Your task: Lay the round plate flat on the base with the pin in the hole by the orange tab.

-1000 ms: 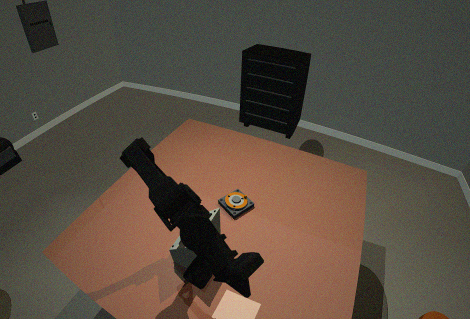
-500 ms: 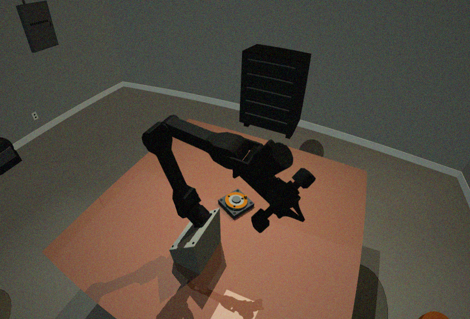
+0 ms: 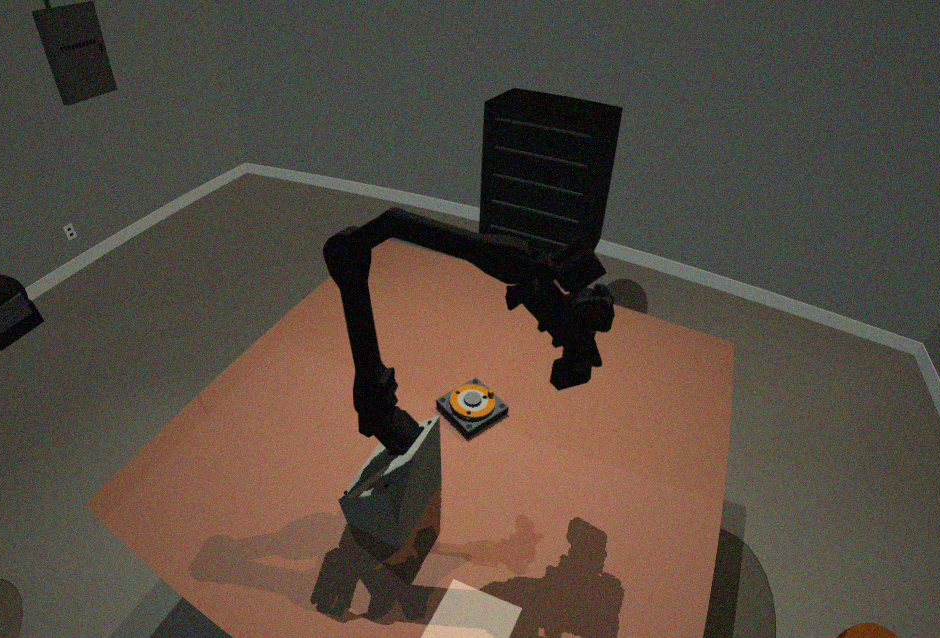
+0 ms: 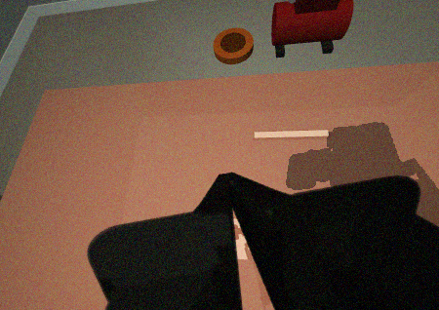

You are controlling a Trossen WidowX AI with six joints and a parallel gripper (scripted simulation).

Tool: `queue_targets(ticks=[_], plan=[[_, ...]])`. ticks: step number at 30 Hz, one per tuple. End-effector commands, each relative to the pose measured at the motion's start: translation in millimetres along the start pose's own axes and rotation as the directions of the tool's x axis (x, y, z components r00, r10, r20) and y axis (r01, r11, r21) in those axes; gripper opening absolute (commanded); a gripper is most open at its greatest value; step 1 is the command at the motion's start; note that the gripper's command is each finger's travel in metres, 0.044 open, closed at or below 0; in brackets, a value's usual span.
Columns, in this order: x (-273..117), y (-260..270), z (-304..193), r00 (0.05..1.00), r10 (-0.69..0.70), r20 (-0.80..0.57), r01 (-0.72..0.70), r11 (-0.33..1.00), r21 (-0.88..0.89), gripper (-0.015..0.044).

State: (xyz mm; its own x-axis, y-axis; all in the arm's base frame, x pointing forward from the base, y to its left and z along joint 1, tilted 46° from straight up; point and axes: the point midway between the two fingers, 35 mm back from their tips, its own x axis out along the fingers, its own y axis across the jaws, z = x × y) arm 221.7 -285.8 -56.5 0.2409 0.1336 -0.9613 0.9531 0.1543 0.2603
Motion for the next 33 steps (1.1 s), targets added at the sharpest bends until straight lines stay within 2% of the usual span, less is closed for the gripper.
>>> queue_targets(ticks=[1,4,9,11,15,17,19,22,33], plan=[[26.0,48.0,-49.5,0.99,0.031,-0.135,-0.066,0.962,-0.264,0.0],[34.8,66.5,-71.9,0.981,0.037,-0.191,-0.107,0.923,-0.369,0.0],[57.1,110.0,-147.5,0.933,0.024,-0.359,-0.259,0.738,-0.623,0.0],[59.8,114.8,-159.7,0.923,0.017,-0.384,-0.285,0.703,-0.652,0.0],[72.1,133.6,-231.4,0.855,-0.039,-0.518,-0.438,0.483,-0.759,0.0],[75.6,137.0,-262.3,0.82,-0.072,-0.569,-0.503,0.384,-0.774,0.0],[76.3,137.9,-272.0,0.808,-0.083,-0.583,-0.523,0.354,-0.775,0.0],[78.1,138.6,-312.0,0.758,-0.133,-0.639,-0.603,0.231,-0.764,0.0],[86.7,138.6,-331.9,0.745,-0.146,-0.651,-0.622,0.202,-0.757,0.0]])
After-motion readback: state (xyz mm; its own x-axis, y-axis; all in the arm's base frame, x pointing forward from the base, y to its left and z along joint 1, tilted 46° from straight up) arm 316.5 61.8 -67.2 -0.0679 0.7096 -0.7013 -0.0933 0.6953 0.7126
